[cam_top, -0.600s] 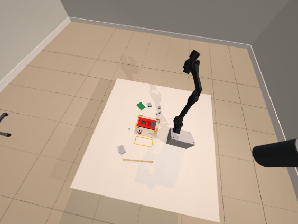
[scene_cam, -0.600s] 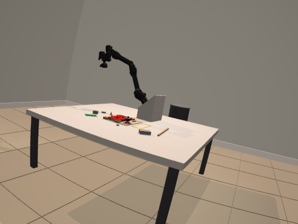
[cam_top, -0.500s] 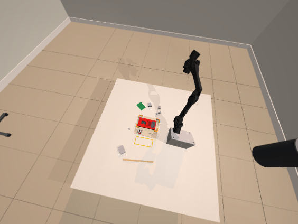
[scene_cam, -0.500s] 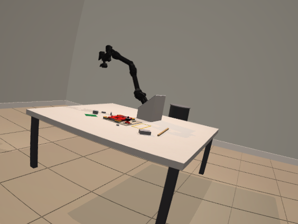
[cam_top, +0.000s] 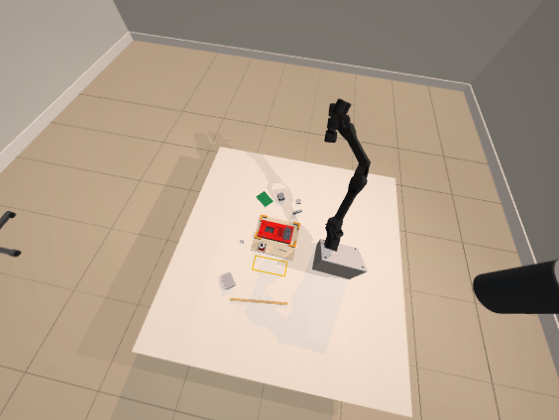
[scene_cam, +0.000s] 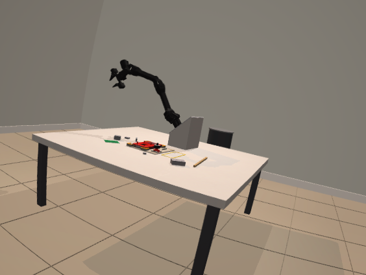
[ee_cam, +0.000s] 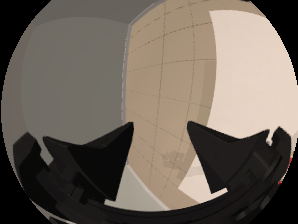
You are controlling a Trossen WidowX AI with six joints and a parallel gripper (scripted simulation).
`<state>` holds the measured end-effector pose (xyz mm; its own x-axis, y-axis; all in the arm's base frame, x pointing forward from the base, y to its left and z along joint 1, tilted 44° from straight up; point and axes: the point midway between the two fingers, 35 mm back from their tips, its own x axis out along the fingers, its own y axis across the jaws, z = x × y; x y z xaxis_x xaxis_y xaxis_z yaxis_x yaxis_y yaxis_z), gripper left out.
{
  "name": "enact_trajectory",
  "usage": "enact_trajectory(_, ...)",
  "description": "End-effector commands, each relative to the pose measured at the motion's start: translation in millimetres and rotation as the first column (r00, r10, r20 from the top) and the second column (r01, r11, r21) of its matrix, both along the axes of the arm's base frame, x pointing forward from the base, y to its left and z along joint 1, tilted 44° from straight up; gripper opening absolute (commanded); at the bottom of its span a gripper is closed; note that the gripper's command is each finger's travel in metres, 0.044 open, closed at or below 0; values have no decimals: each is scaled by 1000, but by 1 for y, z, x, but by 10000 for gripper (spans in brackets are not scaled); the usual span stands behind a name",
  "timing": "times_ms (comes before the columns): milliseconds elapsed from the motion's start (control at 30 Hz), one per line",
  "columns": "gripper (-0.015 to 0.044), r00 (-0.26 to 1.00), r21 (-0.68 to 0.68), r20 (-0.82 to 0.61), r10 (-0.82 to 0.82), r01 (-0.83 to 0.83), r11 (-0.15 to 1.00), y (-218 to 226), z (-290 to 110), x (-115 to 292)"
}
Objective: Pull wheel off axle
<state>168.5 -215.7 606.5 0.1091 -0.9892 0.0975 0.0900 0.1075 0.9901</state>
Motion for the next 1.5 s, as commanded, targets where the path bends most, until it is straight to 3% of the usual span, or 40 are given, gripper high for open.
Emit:
enact_trajectory(0,300,975,59,-196,106,-96,994,-4,-39,64)
enact_trajectory(133,300,937,67,-307,168,-154,986,3,-55,89)
enact_trajectory(433,300,697,191,-630,343,-289,938,31,-144,189)
enact_trajectory(833,300,167,369,-873,459,-390,843,106,-283,276)
enact_trajectory(1167,300,-348,507,-854,386,-398,764,184,-409,297)
enact_trajectory(1467,300,-752,605,-636,175,-345,718,253,-520,270)
